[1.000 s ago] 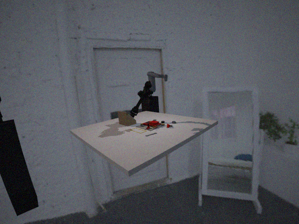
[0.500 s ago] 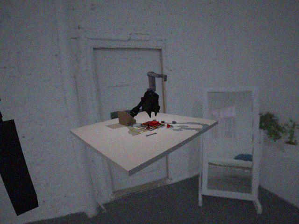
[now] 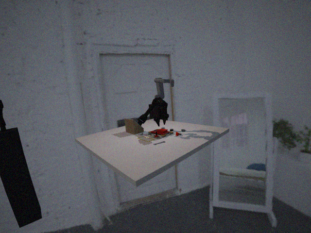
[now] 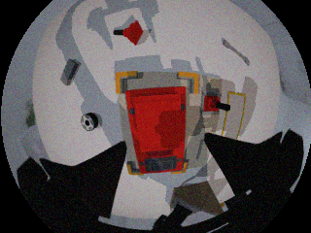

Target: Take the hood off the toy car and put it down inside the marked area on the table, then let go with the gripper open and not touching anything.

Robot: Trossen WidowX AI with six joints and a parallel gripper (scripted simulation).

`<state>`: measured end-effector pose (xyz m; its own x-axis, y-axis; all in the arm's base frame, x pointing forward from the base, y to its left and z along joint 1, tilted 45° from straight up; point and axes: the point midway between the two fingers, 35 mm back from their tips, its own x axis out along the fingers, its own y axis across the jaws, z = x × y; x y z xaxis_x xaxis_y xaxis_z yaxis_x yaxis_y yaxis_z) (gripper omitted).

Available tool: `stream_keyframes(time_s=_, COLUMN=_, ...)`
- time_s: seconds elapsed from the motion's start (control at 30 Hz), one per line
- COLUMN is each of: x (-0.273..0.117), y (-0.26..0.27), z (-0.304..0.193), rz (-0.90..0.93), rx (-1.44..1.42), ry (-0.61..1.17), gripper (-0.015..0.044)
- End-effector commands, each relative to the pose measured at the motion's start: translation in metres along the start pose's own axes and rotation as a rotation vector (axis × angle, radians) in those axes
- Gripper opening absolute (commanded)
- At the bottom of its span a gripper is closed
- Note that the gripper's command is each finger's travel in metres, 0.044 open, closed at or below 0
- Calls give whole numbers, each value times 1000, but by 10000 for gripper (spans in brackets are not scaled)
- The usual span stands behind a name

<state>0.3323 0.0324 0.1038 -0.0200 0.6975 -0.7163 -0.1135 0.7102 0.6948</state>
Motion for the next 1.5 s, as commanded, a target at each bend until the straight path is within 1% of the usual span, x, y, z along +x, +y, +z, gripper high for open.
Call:
stream_keyframes(time_s=0.0, x=5, y=0, z=0, rz=5, rx=7, ry=1, gripper=440)
stream_keyframes(time_s=1.47, x=45, y=5, z=0, rz=7, rx=6, ry=0, gripper=440)
